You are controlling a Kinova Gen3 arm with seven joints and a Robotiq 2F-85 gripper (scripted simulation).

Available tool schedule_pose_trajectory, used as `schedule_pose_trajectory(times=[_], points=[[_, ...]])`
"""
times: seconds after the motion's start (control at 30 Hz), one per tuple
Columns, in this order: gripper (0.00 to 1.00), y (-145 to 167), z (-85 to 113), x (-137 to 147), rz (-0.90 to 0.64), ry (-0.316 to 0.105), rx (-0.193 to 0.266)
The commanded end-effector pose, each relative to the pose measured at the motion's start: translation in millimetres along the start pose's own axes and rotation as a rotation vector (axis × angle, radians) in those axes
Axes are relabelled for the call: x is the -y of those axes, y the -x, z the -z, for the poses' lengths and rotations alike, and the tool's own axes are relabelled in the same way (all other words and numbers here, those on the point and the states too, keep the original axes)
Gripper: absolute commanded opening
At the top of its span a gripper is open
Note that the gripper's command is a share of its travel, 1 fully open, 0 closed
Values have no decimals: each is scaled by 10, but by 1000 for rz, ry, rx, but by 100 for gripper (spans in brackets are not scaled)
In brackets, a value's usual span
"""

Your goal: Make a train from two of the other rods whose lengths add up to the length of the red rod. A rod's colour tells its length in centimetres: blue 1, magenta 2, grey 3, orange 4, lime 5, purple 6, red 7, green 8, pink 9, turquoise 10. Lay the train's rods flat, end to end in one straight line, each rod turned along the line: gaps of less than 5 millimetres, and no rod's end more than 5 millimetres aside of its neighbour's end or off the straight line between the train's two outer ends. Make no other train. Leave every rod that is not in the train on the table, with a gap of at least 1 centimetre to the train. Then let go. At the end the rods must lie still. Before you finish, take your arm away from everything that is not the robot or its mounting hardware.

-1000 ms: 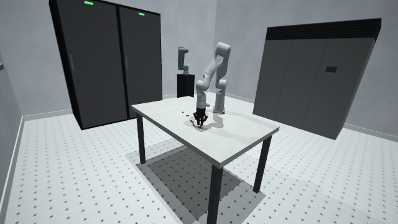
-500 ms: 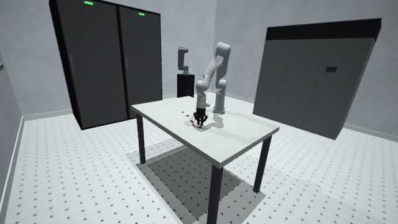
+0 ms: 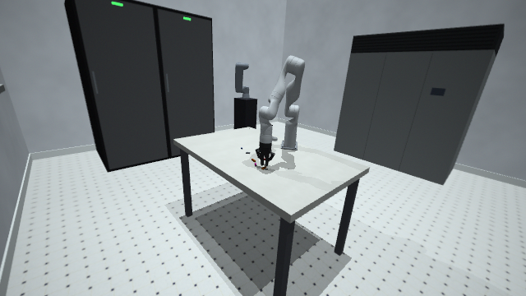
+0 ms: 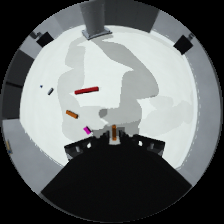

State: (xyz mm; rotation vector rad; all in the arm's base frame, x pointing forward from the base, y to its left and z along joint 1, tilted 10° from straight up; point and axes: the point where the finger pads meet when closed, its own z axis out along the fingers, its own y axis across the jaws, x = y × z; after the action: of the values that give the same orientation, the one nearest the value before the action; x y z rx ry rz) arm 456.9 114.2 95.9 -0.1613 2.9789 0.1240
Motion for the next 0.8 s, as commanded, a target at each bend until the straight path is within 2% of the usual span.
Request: schedule_pose_trajectory(times=[0.0,0.77], points=[[24,6,6,-1,0,0,2],[24,10,6,-1,0,0,2]])
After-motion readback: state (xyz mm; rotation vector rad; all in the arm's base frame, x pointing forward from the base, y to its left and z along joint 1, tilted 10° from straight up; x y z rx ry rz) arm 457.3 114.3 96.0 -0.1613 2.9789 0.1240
